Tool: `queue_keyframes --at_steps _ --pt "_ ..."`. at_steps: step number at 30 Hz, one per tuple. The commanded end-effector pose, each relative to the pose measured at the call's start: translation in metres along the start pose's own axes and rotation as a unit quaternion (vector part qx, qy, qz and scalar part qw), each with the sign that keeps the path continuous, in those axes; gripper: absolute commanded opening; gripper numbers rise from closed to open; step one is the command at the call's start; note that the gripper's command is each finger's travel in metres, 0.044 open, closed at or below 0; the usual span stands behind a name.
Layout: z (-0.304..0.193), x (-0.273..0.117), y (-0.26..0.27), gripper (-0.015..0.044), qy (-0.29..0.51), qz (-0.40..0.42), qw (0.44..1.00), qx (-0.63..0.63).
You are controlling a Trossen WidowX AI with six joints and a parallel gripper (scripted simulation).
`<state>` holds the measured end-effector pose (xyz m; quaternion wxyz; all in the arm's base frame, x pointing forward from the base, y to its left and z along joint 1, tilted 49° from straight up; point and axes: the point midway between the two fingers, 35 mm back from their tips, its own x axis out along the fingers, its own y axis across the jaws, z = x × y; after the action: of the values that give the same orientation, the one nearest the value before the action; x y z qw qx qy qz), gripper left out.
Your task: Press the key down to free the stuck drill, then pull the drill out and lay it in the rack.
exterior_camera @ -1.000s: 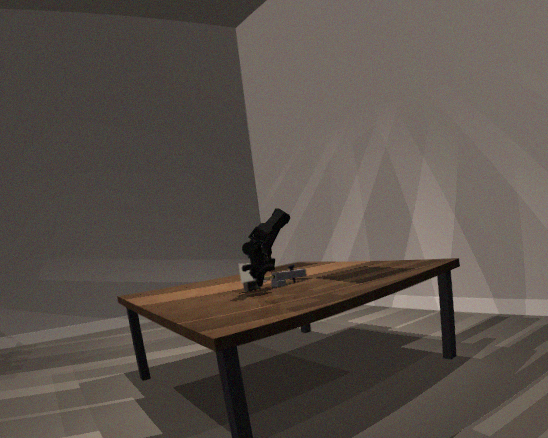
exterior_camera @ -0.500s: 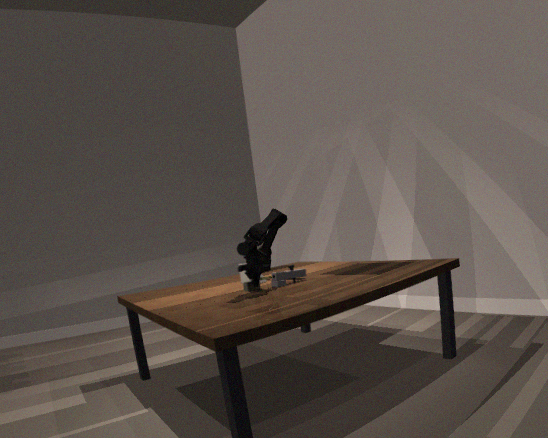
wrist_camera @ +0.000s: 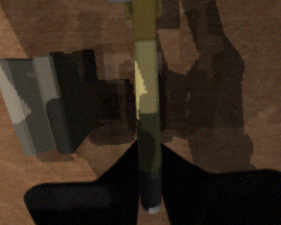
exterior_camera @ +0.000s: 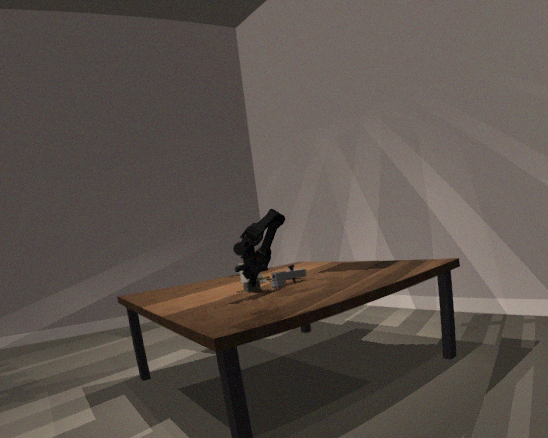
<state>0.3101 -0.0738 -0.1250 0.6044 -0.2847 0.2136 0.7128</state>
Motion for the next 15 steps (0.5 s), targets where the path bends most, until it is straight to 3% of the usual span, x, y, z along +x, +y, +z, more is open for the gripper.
queue_keyframes --at_steps 1,15 --pt "0.0002 -0.0033 0.0 0.0 0.002 0.0 1.0 -0.001" --pt "0.0033 -0.0094 -0.0015 0.0 0.002 0.0 1.0 -0.001"
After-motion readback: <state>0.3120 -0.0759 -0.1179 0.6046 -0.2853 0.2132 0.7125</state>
